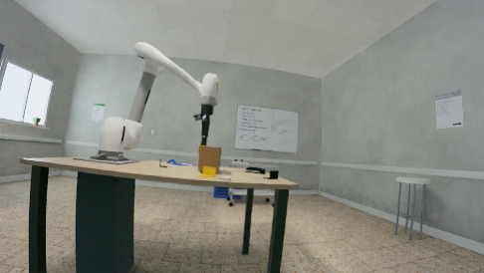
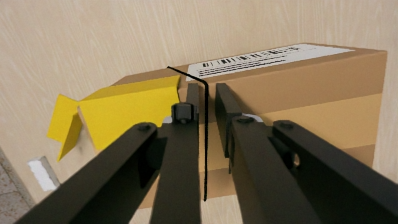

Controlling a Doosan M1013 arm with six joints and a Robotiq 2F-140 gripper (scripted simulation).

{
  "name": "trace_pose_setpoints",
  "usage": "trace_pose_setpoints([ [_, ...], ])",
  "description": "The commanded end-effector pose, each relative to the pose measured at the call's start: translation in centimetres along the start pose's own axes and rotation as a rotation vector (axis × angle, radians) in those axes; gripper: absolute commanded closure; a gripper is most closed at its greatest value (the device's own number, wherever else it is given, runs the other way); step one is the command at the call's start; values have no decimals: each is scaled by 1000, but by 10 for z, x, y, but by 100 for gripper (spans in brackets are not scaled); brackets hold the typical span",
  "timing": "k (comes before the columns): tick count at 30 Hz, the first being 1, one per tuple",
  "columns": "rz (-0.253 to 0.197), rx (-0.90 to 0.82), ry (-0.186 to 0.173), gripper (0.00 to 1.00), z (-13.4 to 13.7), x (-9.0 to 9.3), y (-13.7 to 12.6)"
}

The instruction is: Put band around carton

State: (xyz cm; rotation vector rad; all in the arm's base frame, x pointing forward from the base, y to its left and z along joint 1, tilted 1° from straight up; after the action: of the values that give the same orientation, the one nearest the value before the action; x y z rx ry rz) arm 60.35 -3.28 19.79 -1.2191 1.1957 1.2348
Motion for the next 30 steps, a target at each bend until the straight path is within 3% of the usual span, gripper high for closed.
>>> trace_pose_setpoints([
  [1,-1,0,0,82,0,-1,0],
  [26,-1,0,0,82,0,0,0],
  [27,-1,0,0,90,0,0,0],
  [30,-1,0,0,90,0,0,0],
])
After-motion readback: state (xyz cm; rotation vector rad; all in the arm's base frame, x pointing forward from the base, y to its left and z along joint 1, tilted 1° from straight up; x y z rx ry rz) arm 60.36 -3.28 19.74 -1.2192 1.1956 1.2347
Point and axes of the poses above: the point where the finger pads meet when closed, its own x axis out along the fingers, its own z axis across the jaws, y = z × x, the point moved 3 cm from there along -x, back along the fingers, and after that the axes turned 13 degrees about -x, right-handed, at the moved point
